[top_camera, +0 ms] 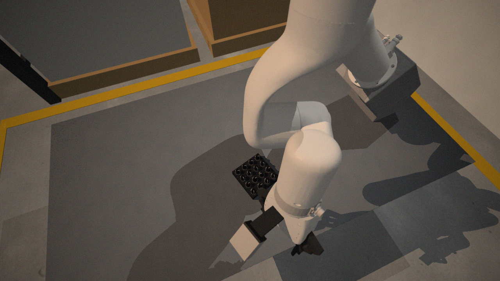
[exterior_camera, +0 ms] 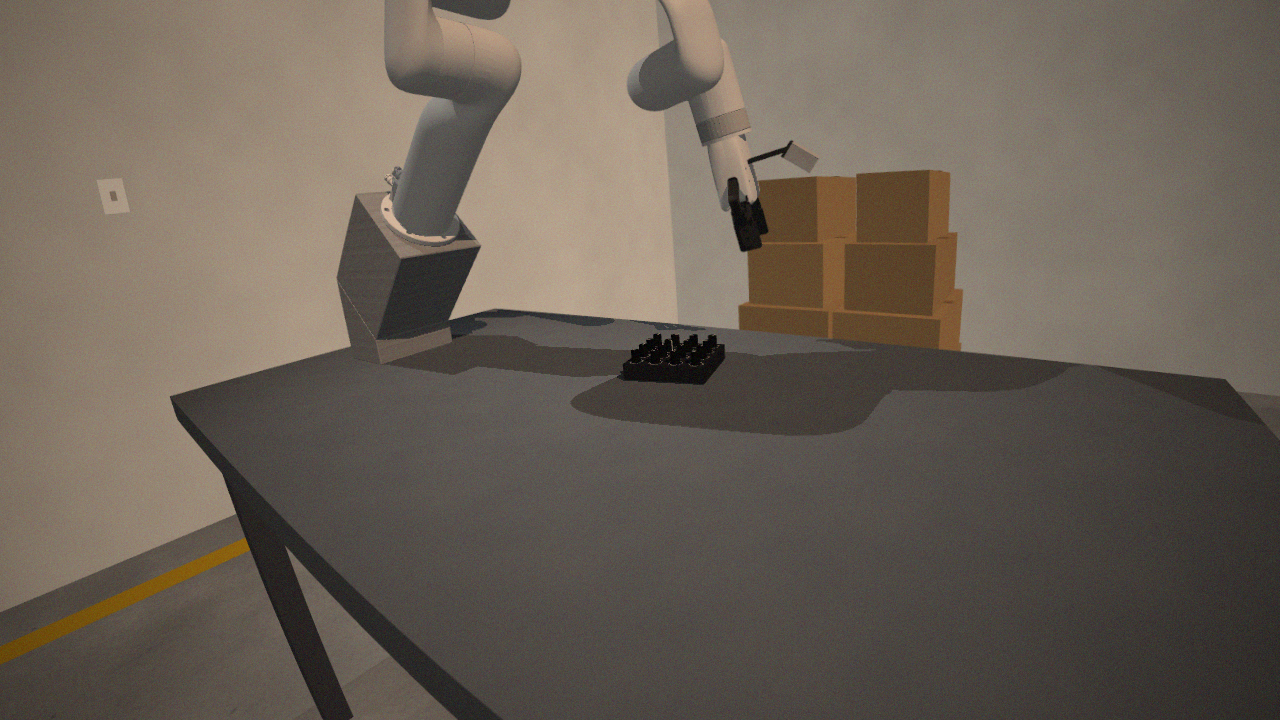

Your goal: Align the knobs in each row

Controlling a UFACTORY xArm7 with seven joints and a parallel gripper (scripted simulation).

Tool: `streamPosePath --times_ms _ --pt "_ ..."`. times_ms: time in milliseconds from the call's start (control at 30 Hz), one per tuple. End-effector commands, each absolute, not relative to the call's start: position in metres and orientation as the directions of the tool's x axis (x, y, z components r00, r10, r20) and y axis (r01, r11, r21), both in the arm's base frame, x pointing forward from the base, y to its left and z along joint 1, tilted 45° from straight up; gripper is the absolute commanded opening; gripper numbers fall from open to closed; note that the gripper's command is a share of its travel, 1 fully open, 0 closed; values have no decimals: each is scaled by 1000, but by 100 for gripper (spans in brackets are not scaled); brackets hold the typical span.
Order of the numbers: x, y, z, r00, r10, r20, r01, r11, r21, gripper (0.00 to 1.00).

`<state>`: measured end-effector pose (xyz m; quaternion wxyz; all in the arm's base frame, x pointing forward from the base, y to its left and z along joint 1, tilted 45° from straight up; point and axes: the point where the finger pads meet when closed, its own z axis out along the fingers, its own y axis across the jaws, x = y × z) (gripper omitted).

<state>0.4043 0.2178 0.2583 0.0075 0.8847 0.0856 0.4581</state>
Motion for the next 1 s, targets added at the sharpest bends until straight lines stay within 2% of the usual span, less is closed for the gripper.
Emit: streamPosePath --times_ms 0,467,533,633,967 --pt "414 176 250 593 158 790 112 -987 113 100" --pt "416 162 246 603 157 782 102 -988 120 100" --pt "418 121 232 636 154 757 73 -987 140 100" --pt "418 107 227 647 153 747 63 -987 147 100" --pt "418 106 227 648 153 747 63 -987 147 100"
